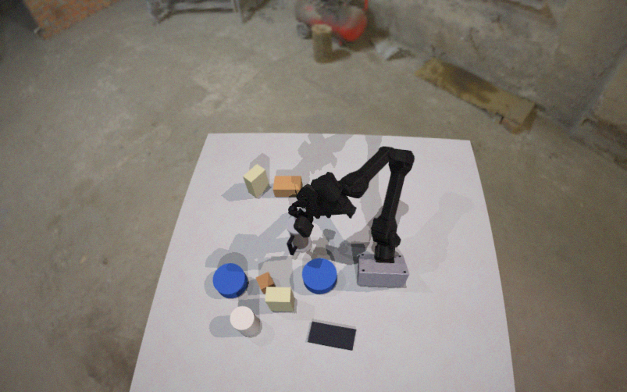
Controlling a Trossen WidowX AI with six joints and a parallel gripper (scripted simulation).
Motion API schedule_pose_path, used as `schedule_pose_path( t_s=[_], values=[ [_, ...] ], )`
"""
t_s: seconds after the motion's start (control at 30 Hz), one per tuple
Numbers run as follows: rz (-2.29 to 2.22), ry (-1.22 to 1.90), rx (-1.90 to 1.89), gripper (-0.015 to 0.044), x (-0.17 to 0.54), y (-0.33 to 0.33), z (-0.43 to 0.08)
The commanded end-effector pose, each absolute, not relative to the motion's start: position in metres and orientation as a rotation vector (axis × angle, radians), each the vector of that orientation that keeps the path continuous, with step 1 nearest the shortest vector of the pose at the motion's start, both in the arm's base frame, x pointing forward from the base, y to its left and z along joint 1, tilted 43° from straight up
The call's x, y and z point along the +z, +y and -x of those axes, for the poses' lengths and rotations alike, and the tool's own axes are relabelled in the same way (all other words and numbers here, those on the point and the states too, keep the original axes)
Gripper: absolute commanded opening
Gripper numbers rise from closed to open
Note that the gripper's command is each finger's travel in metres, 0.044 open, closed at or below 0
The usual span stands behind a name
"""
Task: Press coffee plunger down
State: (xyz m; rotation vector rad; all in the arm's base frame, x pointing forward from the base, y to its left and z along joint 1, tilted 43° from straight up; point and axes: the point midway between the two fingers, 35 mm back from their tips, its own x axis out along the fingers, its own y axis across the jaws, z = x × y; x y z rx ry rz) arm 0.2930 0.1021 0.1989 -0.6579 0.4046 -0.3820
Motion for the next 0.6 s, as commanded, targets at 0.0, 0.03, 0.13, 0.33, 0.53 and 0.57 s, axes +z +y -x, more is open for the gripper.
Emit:
schedule_pose_path(
  t_s=[0.0, 0.03, 0.13, 0.33, 0.53, 0.57],
  values=[
    [0.656, 0.421, -0.375, 0.012, 0.188, 0.095, -0.294],
    [0.655, 0.421, -0.375, 0.012, 0.186, 0.094, -0.294],
    [0.655, 0.421, -0.375, 0.012, 0.183, 0.091, -0.294],
    [0.655, 0.421, -0.375, 0.012, 0.175, 0.084, -0.295],
    [0.656, 0.419, -0.375, 0.012, 0.168, 0.078, -0.296],
    [0.656, 0.419, -0.375, 0.012, 0.167, 0.076, -0.296]
  ],
)
